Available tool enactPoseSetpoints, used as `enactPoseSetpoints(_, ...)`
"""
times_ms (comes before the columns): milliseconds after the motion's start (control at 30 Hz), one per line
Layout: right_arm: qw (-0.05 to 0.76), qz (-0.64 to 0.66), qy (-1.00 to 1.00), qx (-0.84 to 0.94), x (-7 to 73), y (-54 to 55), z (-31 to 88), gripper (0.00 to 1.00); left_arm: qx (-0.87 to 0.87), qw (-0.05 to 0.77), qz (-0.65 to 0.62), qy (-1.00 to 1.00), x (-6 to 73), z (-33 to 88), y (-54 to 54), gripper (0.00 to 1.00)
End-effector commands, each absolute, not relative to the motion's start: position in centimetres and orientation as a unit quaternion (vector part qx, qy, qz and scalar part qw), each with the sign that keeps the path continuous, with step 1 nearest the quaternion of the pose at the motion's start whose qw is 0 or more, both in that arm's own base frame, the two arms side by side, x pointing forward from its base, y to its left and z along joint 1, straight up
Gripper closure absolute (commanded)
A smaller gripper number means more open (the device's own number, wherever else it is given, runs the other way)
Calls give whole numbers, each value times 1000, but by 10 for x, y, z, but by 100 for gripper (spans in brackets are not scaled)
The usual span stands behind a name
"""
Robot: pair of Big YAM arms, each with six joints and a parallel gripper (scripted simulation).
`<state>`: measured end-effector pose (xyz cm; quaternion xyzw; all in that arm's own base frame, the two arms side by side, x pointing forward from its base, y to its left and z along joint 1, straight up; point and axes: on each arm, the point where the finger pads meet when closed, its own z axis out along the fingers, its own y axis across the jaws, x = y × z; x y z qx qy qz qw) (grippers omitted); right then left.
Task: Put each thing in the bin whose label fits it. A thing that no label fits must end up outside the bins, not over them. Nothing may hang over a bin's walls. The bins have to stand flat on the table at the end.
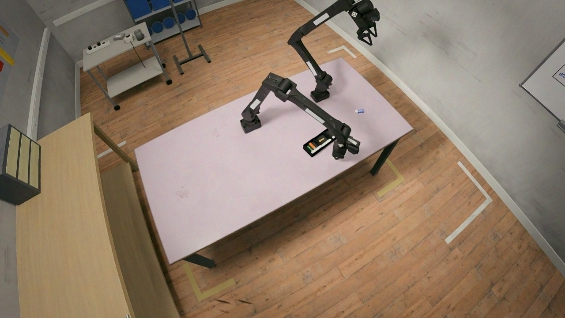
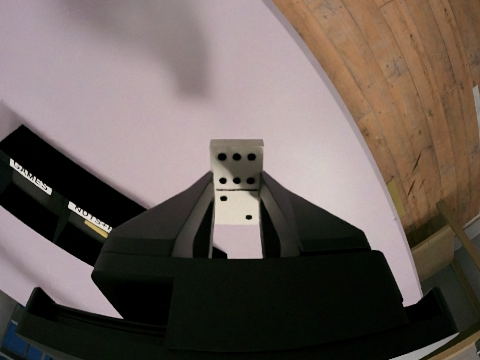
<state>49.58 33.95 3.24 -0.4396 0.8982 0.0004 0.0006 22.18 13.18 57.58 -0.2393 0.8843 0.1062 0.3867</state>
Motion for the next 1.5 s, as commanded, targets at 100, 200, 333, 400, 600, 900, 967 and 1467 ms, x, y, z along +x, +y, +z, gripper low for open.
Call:
enactPoseSetpoints(100, 11, 1, 898, -439, 500, 353, 36, 80, -234, 415, 111, 872, 211, 603, 121, 0)
enactPoseSetpoints(200, 31, 5, 898, -438, 506, 353, 68, 80, -234, 415, 111, 872, 211, 603, 121, 0)
enactPoseSetpoints(333, 27, 4, 898, -439, 508, 358, 63, 80, -234, 415, 111, 872, 211, 603, 121, 0)
enactPoseSetpoints(400, 21, 4, 898, -439, 485, 355, 55, 80, -234, 415, 111, 872, 211, 603, 121, 0)
enactPoseSetpoints(600, 21, 5, 898, -439, 452, 371, 55, 80, -234, 415, 111, 872, 211, 603, 121, 0)
enactPoseSetpoints(900, 21, 6, 898, -439, 414, 389, 54, 80, -234, 415, 111, 872, 211, 603, 121, 0)
enactPoseSetpoints(967, 21, 6, 898, -439, 403, 394, 53, 80, -234, 415, 111, 872, 211, 603, 121, 0)
enactPoseSetpoints(1467, 13, 3, 802, -597, 332, 428, 52, 80, -234, 415, 111, 872, 211, 603, 121, 0)
